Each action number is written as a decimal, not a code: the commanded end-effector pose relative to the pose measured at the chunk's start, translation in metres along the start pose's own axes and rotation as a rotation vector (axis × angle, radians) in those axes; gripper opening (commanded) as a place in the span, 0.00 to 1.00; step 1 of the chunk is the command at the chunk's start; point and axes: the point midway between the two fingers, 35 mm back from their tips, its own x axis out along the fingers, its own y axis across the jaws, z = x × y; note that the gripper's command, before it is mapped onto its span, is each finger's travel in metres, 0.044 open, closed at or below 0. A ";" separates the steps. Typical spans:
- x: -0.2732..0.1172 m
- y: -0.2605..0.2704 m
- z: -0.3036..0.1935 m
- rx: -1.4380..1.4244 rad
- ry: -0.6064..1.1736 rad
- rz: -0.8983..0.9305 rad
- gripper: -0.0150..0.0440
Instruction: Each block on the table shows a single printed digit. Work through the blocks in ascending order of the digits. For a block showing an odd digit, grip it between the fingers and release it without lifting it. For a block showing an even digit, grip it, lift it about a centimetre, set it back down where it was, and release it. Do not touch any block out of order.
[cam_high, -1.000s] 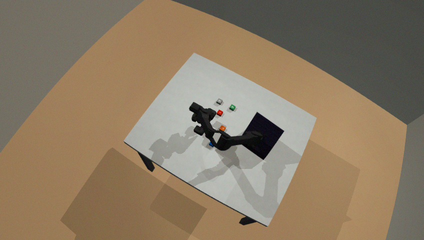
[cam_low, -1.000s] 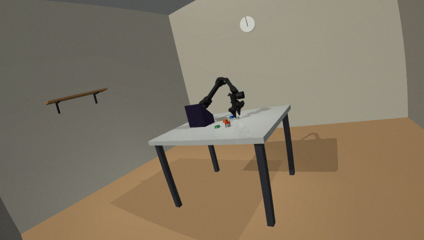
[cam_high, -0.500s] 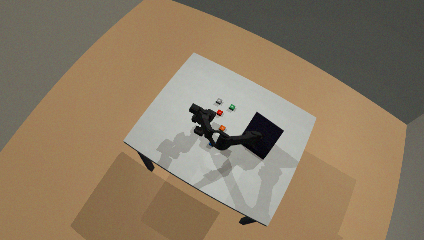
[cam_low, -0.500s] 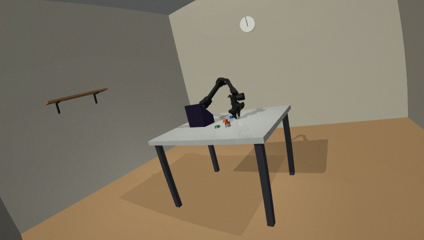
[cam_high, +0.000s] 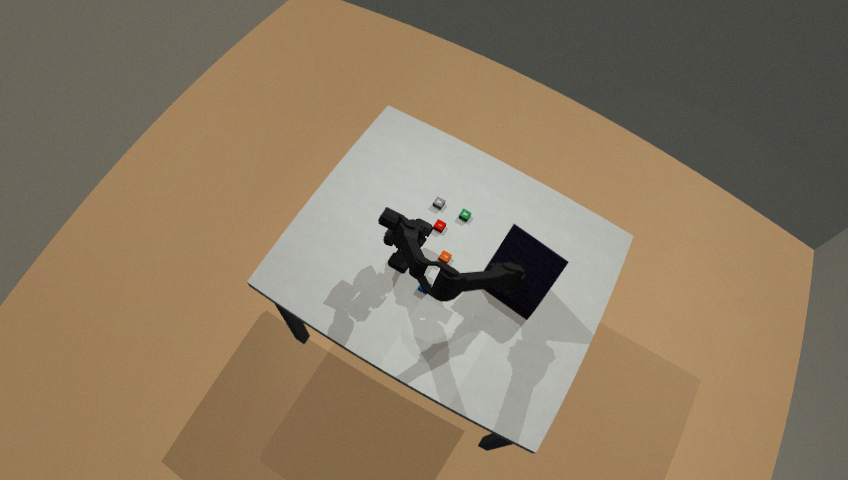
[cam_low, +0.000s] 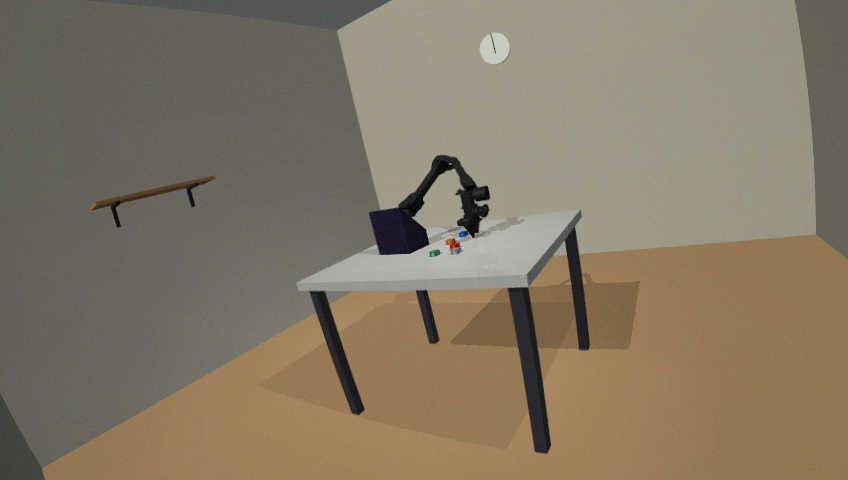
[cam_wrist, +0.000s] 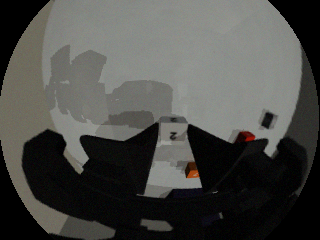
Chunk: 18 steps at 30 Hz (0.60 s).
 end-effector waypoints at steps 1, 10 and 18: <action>0.000 0.000 0.000 0.005 0.000 -0.001 0.46; 0.000 0.000 0.000 0.005 0.000 -0.001 0.46; -0.002 0.000 0.000 0.005 0.000 -0.001 0.46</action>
